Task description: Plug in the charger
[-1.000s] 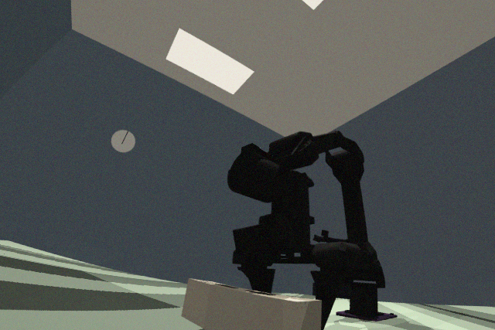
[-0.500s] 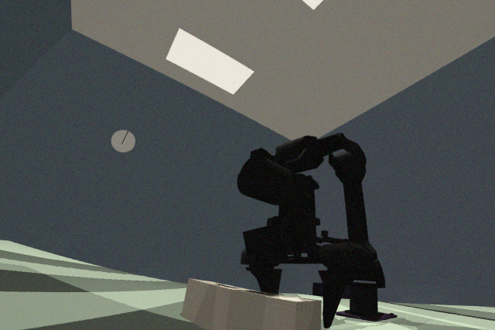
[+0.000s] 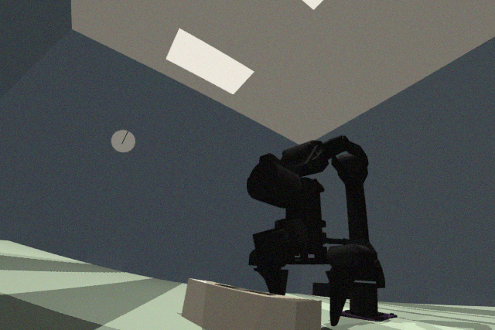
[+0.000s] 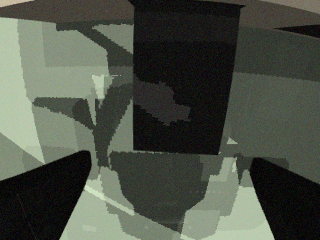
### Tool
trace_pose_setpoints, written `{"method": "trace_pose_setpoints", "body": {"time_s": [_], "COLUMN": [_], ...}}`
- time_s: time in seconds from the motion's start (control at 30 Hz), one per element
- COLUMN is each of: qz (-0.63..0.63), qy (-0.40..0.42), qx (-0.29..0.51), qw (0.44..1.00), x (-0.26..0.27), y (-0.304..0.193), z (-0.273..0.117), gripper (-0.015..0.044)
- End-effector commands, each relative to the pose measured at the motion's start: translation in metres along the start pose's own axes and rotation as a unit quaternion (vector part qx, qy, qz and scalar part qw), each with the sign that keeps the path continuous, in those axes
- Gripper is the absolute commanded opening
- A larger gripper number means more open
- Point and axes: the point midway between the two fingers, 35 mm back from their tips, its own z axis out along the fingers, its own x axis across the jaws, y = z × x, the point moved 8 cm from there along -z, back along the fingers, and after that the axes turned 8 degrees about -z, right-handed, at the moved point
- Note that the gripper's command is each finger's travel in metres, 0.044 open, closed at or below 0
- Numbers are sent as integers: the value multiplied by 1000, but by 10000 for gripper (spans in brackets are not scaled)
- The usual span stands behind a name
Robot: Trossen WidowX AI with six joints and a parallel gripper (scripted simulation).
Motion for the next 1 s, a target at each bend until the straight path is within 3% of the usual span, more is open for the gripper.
{"method": "trace_pose_setpoints", "body": {"time_s": [0.0,0.5,0.83,0.97], "qz": [2,0,60,65], "qy": [0,-1,-57,-59], "qx": [2,-4,-269,-288], "qw": [1000,1000,959,954], "x": [1,3,12,13], "y": [-5,-18,-45,-47], "z": [2,1,-56,-60], "gripper": [440,440,440,440]}}
